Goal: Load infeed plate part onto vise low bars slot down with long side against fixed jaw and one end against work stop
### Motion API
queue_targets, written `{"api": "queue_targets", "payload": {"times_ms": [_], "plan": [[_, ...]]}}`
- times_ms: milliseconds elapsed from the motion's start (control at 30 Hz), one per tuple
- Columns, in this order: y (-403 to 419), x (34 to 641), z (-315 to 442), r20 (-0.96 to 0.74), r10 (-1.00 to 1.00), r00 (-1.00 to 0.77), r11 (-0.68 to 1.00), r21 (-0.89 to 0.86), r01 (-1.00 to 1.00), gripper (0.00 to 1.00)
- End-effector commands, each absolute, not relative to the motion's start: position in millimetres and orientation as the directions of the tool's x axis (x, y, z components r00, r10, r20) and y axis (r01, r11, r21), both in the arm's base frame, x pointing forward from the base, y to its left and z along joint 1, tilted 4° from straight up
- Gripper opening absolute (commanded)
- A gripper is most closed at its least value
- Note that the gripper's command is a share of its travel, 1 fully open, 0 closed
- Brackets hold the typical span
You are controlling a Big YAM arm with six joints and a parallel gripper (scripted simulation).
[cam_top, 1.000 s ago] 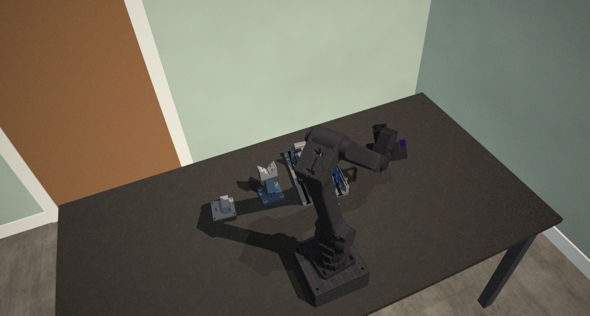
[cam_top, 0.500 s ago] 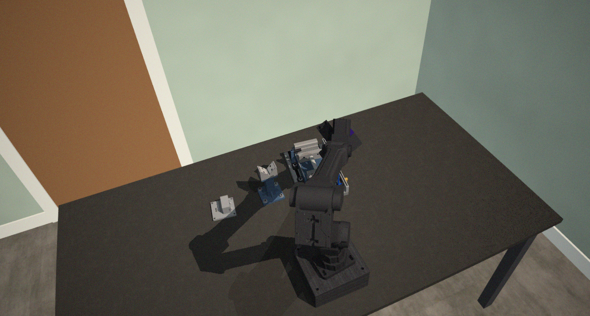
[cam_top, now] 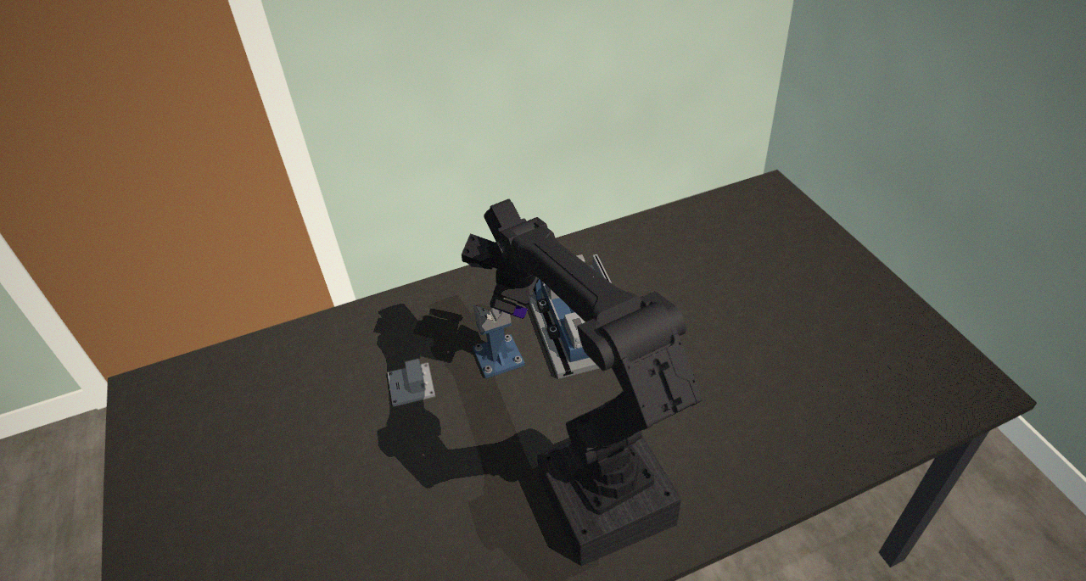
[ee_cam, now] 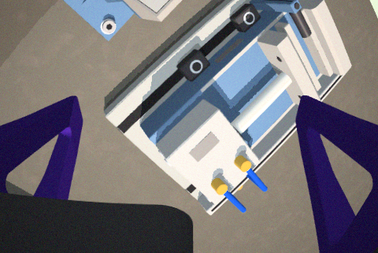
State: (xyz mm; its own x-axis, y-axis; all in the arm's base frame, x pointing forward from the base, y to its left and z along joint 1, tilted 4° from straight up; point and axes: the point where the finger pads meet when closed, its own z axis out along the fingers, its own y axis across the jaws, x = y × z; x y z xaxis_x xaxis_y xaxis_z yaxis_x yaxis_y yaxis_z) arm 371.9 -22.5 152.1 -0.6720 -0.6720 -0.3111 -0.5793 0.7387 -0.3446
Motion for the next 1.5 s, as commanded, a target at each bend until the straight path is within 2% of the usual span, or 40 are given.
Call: {"api": "queue_targets", "payload": {"times_ms": [0, 67, 133, 300, 567, 900, 933, 1467], "plan": [[24.2, 409.7, 171.7, -0.250, -0.759, -0.601, 0.651, -0.305, -0.695, 1.00], [67.6, 421.8, 174.4, -0.208, -0.825, -0.525, 0.564, -0.249, -0.788, 1.00], [67.6, 421.8, 174.4, -0.208, -0.825, -0.525, 0.564, -0.249, -0.788, 1.00], [145.7, 444.4, 179.6, -0.135, -0.922, -0.362, 0.379, -0.135, -0.915, 1.00], [204.3, 460.8, 183.4, -0.096, -0.971, -0.220, 0.224, -0.039, -0.974, 1.00], [211.3, 464.9, 183.7, -0.088, -0.976, -0.200, 0.203, -0.023, -0.979, 1.00], [210.0, 461.8, 177.6, -0.083, -0.976, -0.201, 0.203, -0.015, -0.979, 0.81], [208.4, 458.2, 172.5, -0.077, -0.976, -0.206, 0.207, -0.006, -0.978, 0.81]]}}
